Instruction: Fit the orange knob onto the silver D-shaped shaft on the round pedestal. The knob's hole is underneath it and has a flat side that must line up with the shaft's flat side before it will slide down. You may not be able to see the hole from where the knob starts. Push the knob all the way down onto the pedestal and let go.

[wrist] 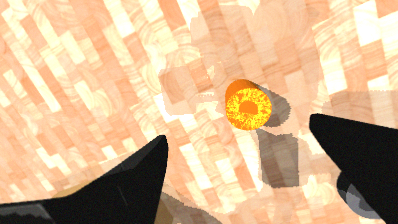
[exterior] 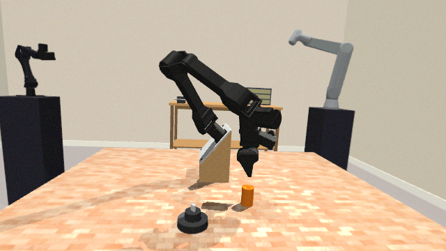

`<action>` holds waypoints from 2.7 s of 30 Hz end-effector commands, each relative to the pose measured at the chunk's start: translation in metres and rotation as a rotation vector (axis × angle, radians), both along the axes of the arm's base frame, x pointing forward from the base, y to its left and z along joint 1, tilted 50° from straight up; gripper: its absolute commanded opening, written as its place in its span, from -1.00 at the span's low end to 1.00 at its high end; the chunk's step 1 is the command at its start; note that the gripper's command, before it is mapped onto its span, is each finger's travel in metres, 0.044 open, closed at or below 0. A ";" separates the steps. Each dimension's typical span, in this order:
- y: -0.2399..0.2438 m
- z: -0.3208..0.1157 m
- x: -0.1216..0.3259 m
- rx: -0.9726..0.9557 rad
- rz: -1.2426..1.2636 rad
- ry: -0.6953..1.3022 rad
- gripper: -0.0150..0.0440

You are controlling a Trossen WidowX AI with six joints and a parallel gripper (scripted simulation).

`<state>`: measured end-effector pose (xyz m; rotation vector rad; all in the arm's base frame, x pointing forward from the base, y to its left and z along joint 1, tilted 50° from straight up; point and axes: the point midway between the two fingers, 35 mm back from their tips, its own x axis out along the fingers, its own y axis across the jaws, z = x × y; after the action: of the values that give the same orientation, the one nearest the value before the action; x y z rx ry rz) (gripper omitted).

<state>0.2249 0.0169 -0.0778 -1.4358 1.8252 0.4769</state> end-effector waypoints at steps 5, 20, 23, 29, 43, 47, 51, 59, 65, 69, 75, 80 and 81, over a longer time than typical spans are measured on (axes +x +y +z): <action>0.008 0.012 0.010 -0.133 0.049 -0.055 1.00; -0.020 -0.012 0.009 -0.135 0.044 -0.060 1.00; -0.030 -0.020 0.009 -0.136 0.044 -0.060 1.00; -0.033 -0.023 0.009 -0.135 0.044 -0.060 1.00; -0.050 -0.039 0.010 -0.132 0.045 -0.060 1.00; -0.055 -0.043 0.010 -0.132 0.045 -0.059 1.00; -0.060 -0.047 0.010 -0.133 0.046 -0.059 1.00; -0.070 -0.055 0.009 -0.135 0.045 -0.059 1.00; -0.077 -0.060 0.008 -0.137 0.045 -0.059 1.00; -0.082 -0.064 0.007 -0.140 0.044 -0.058 1.00; -0.083 -0.064 0.007 -0.140 0.044 -0.058 0.64; -0.083 -0.064 0.007 -0.140 0.044 -0.058 0.20; -0.083 -0.064 0.007 -0.140 0.044 -0.058 0.11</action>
<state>0.2321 -0.0655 -0.1421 -1.5647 1.8123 0.3300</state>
